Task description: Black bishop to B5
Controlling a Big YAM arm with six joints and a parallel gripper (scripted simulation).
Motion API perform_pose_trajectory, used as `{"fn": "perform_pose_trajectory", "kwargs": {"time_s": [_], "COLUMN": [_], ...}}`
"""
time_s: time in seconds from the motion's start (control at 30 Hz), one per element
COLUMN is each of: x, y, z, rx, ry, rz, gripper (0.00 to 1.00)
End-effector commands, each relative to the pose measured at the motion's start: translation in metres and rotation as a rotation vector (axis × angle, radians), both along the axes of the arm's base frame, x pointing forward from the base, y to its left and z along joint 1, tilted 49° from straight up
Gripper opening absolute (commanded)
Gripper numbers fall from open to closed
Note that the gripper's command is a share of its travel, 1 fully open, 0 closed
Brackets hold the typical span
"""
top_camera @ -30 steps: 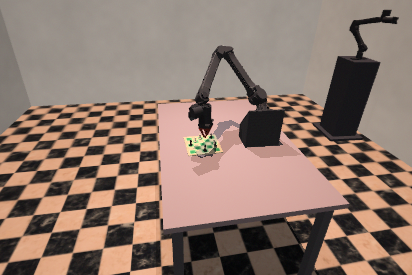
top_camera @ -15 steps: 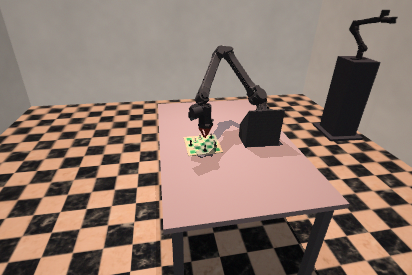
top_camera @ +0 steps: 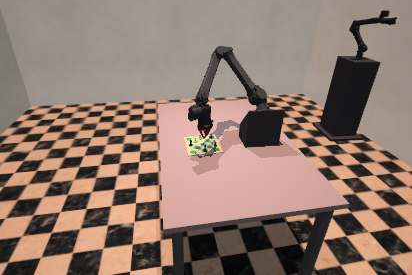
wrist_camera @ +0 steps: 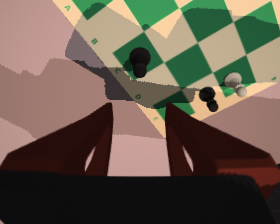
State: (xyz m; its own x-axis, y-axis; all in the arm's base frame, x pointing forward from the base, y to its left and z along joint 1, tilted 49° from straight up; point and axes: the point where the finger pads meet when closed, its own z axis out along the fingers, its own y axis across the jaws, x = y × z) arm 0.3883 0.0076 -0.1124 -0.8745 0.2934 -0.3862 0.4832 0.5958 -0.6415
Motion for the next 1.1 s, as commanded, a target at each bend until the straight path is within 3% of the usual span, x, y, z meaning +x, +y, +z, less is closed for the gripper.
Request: {"fn": "perform_pose_trajectory", "kwargs": {"time_s": [0.0, 1.07], "x": [0.0, 0.0], "y": [-0.007, -0.035], "z": [-0.005, -0.031], "rx": [-0.004, -0.005], "ry": [0.007, 0.009], "rz": [-0.002, -0.002], "gripper": [0.35, 0.35]}}
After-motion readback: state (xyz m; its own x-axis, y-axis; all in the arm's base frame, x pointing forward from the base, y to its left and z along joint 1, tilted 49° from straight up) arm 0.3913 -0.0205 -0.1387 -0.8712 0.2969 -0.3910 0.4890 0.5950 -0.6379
